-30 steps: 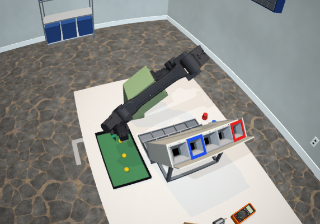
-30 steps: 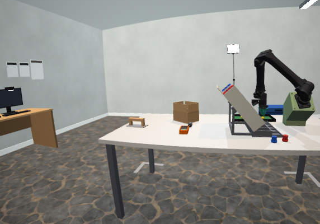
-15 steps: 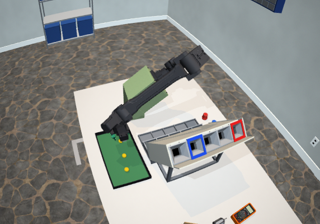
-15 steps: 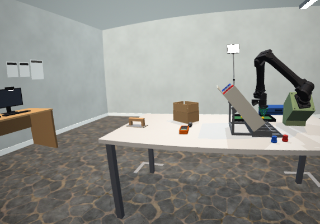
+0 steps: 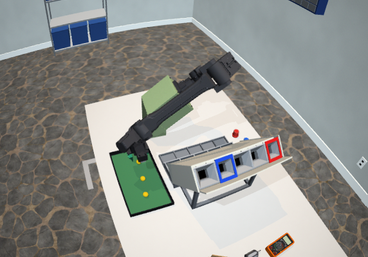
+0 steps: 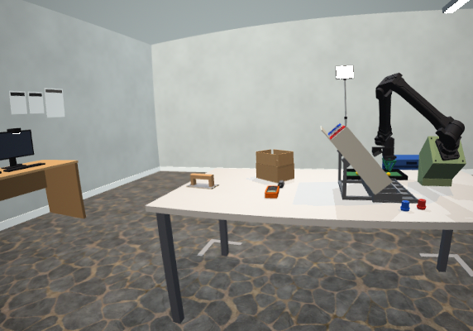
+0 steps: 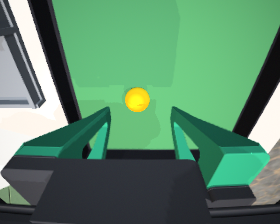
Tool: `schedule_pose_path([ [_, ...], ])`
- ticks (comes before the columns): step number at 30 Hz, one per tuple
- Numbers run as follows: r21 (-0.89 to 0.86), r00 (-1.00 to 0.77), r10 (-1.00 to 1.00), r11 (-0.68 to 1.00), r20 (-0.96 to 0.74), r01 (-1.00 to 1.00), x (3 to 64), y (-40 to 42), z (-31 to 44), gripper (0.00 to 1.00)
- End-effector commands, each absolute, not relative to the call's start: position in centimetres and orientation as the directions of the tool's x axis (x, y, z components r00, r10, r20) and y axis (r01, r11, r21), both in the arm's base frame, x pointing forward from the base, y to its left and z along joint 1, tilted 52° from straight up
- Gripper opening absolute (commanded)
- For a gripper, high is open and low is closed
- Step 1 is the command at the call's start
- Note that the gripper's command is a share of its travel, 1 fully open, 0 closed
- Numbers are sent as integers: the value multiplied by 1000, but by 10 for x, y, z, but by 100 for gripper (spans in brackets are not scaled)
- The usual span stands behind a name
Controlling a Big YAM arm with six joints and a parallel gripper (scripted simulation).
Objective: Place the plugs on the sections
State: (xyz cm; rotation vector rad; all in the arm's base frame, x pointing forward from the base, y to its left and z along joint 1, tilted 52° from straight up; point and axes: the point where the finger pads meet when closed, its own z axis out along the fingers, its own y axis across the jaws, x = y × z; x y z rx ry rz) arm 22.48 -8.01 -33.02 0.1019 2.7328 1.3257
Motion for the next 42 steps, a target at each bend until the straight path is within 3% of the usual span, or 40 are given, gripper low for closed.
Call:
schedule_pose_path([
  [1,793,-993,107,609,-44,30,219,-70,-333,56],
  [42,791,-994,101,611,-48,24,220,-68,-333,56],
])
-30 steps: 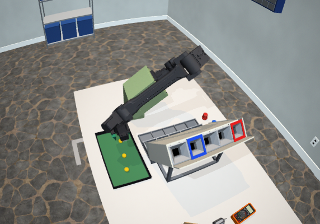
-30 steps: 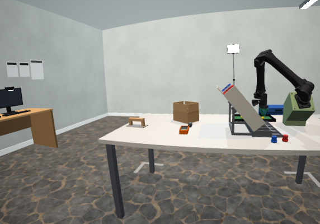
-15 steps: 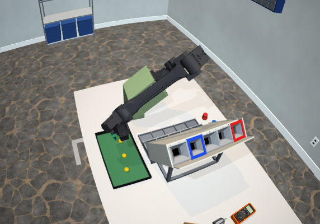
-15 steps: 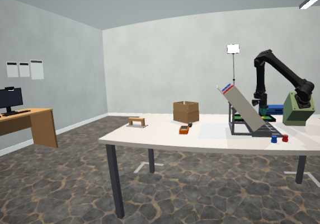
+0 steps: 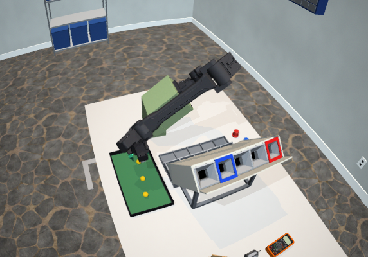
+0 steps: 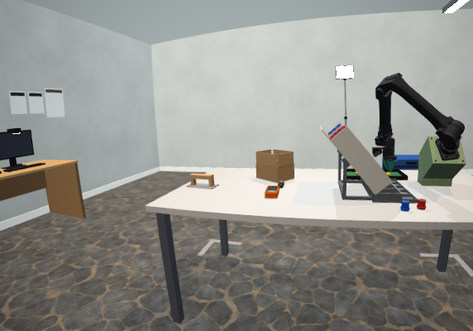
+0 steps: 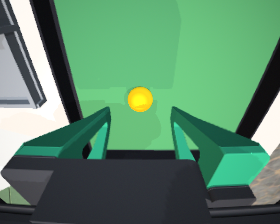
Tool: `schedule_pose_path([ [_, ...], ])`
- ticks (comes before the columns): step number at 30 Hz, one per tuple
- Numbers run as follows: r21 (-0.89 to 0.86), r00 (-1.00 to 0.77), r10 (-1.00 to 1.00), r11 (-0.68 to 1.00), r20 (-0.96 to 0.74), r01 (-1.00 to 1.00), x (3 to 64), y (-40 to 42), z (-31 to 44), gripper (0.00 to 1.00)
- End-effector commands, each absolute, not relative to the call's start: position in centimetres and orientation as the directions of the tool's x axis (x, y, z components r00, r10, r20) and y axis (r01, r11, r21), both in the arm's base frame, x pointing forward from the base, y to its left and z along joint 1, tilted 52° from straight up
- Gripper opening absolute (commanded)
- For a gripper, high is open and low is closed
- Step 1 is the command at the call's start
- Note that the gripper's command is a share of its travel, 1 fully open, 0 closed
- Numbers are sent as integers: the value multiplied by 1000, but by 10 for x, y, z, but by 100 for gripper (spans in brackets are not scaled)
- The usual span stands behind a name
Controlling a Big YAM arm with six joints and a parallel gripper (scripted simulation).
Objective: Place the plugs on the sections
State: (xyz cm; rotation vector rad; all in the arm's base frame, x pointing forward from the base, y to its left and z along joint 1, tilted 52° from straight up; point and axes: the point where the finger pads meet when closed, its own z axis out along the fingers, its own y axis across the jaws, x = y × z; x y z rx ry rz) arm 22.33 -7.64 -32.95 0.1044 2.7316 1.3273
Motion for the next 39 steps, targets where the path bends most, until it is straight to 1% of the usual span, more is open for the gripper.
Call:
schedule_pose_path([
  [1,791,-994,101,611,-48,24,220,-68,-333,56],
  [16,788,-993,101,615,-54,20,227,-53,-349,56],
  [39,790,-993,106,613,-50,26,227,-52,-351,56],
])
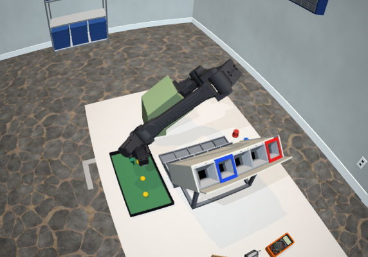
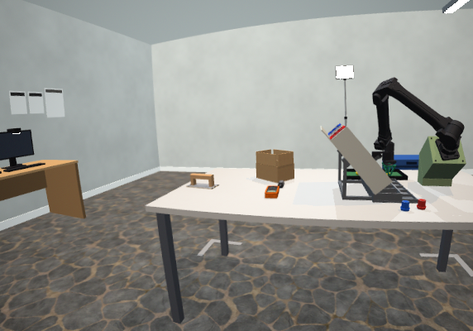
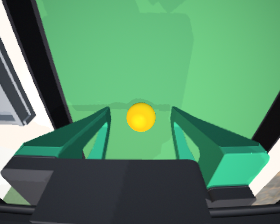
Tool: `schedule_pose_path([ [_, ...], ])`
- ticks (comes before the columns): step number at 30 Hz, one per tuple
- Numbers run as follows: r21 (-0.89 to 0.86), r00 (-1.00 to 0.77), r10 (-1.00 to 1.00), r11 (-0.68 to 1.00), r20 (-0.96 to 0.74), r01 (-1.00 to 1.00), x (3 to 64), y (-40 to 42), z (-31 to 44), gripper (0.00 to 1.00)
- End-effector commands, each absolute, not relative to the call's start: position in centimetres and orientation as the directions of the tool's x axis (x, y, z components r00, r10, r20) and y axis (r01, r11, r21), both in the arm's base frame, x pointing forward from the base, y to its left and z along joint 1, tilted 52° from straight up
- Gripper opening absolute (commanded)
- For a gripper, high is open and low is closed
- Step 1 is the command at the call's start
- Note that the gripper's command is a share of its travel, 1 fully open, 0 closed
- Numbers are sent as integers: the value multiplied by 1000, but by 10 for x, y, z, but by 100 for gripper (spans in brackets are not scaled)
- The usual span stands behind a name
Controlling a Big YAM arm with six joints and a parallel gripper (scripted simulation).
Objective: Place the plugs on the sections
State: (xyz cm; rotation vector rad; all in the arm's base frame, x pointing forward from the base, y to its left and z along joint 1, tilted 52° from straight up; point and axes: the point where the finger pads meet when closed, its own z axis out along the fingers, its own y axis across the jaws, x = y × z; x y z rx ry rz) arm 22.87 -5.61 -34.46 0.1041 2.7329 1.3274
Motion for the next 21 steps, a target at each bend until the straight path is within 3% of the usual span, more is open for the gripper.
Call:
schedule_pose_path([
  [1,790,-993,106,613,-50,26,227,-52,-351,56],
  [21,788,-993,105,615,-53,23,227,-51,-352,56],
])
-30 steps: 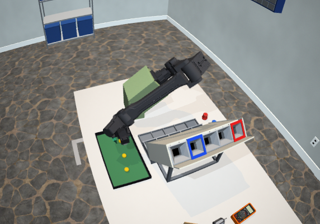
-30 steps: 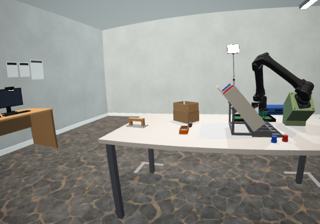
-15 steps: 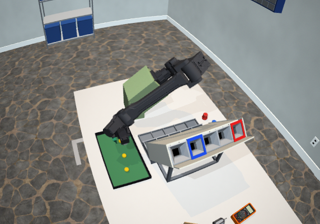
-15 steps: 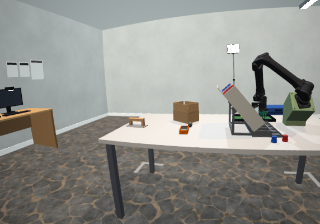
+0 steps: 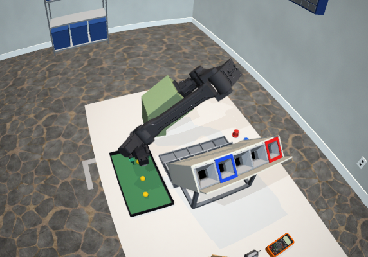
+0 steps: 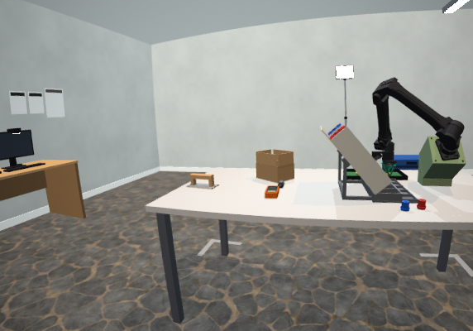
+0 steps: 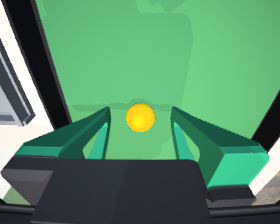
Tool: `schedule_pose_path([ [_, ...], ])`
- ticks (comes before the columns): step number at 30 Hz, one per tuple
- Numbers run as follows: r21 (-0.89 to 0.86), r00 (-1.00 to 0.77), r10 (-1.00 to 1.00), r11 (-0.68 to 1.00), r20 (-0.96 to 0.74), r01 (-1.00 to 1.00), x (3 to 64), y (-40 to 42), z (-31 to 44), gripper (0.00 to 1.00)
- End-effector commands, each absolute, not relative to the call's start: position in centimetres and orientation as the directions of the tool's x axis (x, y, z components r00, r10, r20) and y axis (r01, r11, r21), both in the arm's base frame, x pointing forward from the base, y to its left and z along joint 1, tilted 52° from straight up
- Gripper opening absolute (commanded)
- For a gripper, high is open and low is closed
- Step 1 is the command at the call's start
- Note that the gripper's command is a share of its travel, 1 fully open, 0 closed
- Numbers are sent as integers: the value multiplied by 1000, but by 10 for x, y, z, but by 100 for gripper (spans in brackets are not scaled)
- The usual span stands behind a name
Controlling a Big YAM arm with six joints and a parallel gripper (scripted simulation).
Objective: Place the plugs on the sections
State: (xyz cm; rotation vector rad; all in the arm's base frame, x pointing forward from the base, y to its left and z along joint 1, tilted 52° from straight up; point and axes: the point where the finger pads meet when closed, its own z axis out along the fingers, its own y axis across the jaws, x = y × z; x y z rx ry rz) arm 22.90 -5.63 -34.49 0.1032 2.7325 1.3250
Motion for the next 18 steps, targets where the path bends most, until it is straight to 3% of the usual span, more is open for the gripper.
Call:
schedule_pose_path([
  [1,789,-993,104,615,-52,23,227,-51,-352,56],
  [18,790,-993,103,613,-50,24,226,-49,-352,56],
])
